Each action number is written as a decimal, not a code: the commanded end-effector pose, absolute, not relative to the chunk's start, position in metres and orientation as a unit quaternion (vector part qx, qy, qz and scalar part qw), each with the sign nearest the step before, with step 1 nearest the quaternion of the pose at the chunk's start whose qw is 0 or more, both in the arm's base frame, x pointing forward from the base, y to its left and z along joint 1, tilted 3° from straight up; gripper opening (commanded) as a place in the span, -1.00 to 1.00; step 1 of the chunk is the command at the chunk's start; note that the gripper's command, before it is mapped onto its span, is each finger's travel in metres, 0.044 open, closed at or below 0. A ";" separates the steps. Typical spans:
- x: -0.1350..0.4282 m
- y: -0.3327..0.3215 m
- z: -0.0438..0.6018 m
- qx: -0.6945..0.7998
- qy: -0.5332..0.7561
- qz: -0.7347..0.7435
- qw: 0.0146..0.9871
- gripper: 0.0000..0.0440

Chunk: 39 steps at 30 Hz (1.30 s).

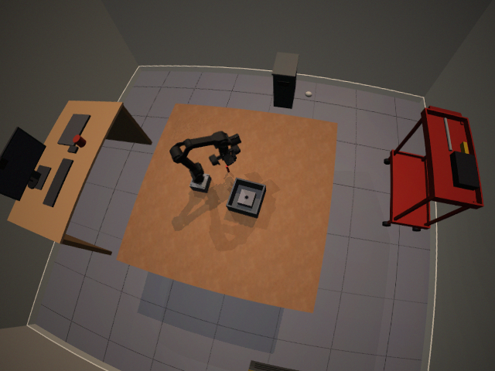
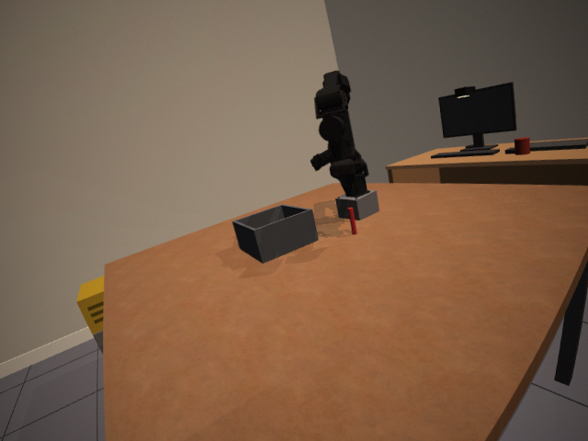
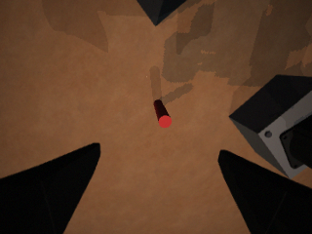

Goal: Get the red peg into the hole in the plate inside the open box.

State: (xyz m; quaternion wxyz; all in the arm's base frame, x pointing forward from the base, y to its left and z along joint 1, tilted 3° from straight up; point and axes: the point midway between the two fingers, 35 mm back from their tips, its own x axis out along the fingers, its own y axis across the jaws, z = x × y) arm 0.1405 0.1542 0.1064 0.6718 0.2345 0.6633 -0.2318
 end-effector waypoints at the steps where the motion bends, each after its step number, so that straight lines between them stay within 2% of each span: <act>1: 0.141 0.151 0.095 0.226 0.674 -0.245 0.659 1.00; 24: 0.152 0.150 0.010 0.209 0.670 -0.250 0.667 1.00; 26: 0.152 0.149 0.003 0.206 0.669 -0.249 0.669 0.95; 28: 0.152 0.149 -0.003 0.203 0.670 -0.250 0.668 0.79; 39: 0.146 0.142 -0.023 0.181 0.680 -0.272 0.656 -0.51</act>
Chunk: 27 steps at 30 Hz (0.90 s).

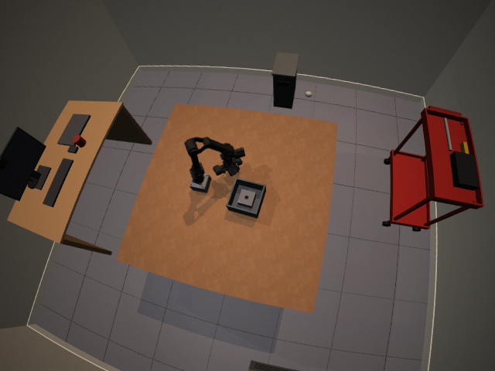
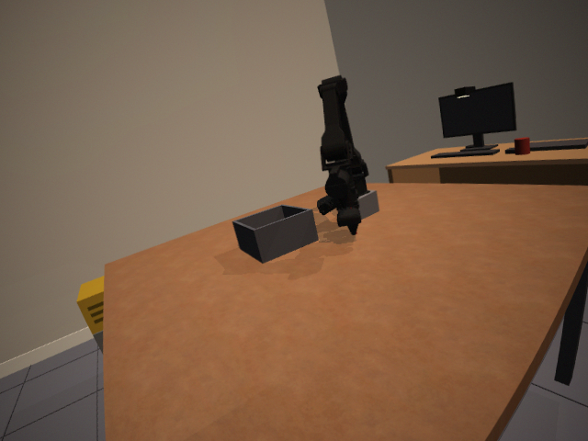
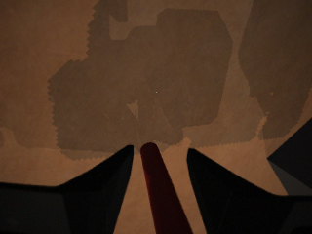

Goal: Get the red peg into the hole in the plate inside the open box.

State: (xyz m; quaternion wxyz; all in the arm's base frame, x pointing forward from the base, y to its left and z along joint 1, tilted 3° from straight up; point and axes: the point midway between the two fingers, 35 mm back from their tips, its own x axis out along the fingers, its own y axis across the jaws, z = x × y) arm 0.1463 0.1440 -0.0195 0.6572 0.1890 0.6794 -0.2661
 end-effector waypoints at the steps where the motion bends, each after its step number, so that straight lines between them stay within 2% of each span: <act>1: 0.145 0.142 -0.023 0.179 0.681 -0.275 0.654 -0.62; 5: 0.144 0.140 -0.024 0.168 0.685 -0.287 0.648 -1.00; 27: 0.195 0.141 0.064 0.180 0.623 -0.275 0.710 -1.00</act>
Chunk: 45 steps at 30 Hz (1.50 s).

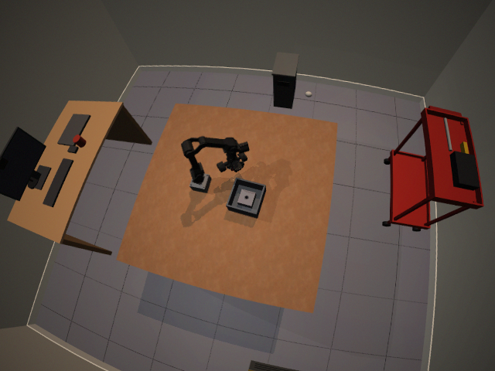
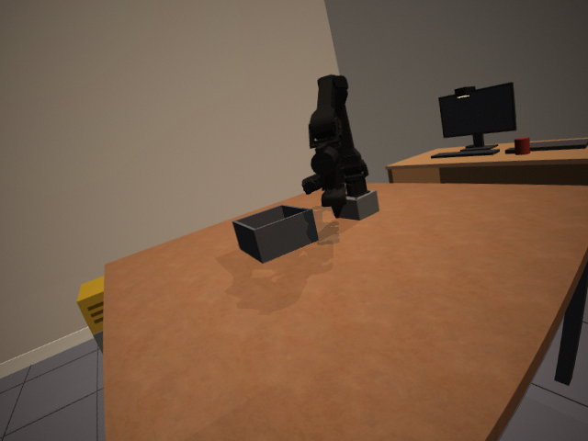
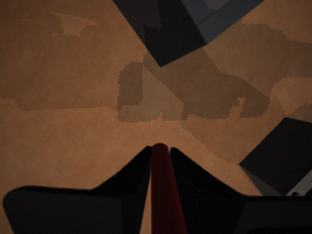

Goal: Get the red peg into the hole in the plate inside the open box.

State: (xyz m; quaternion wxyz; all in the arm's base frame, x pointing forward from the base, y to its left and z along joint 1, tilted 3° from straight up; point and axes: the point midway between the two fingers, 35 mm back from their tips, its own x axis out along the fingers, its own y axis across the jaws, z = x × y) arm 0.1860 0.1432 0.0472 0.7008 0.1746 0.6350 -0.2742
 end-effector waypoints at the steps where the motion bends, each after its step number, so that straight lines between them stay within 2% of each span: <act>1: 0.198 0.140 0.068 0.184 0.619 -0.276 0.712 -1.00; 22: 0.268 0.085 0.115 0.259 0.537 -0.350 0.722 -1.00; 45: 0.331 0.008 0.084 0.262 0.542 -0.348 0.719 -1.00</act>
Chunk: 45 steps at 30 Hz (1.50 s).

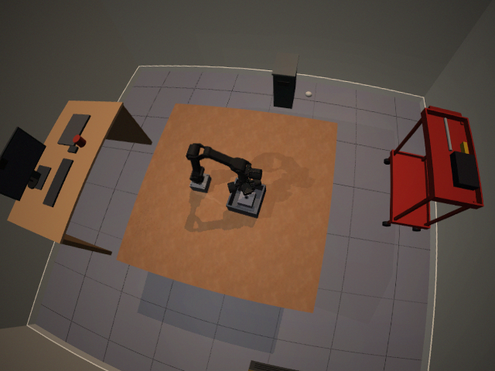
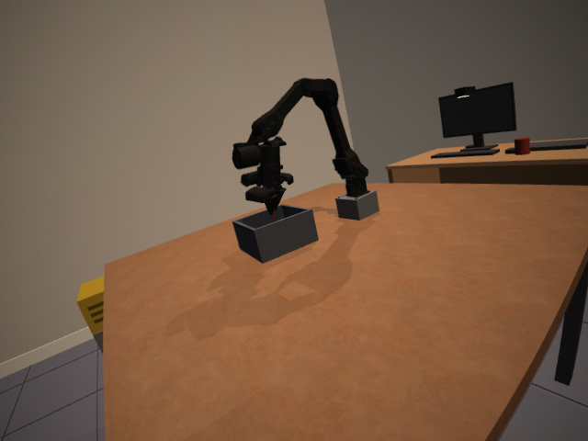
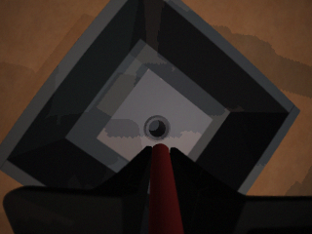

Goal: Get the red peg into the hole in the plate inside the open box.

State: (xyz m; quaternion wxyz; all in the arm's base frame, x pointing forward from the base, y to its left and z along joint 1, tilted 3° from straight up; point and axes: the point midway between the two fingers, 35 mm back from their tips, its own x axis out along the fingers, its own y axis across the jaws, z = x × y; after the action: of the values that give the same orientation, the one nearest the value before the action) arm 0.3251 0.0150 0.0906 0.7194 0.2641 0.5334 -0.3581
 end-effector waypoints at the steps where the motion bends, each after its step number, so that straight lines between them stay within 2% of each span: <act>1: 0.332 0.006 0.081 0.260 0.546 -0.344 0.718 -1.00; 8: 0.336 0.000 0.060 0.248 0.573 -0.316 0.715 -0.99; 10: 0.336 0.000 0.054 0.244 0.582 -0.308 0.712 -0.89; 16: 0.338 -0.002 0.040 0.243 0.601 -0.295 0.701 -0.28; 19: 0.343 -0.006 0.043 0.241 0.604 -0.288 0.703 -0.23; 20: 0.346 -0.007 0.044 0.242 0.604 -0.286 0.703 -0.14; 30: 0.387 -0.006 0.066 0.282 0.588 -0.249 0.716 1.00; 45: 0.430 0.002 0.099 0.301 0.582 -0.200 0.729 1.00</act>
State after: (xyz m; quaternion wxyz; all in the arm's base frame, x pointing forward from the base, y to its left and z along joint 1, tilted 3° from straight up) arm 0.3788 -0.0175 0.0681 0.6752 0.2650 0.6395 -0.2550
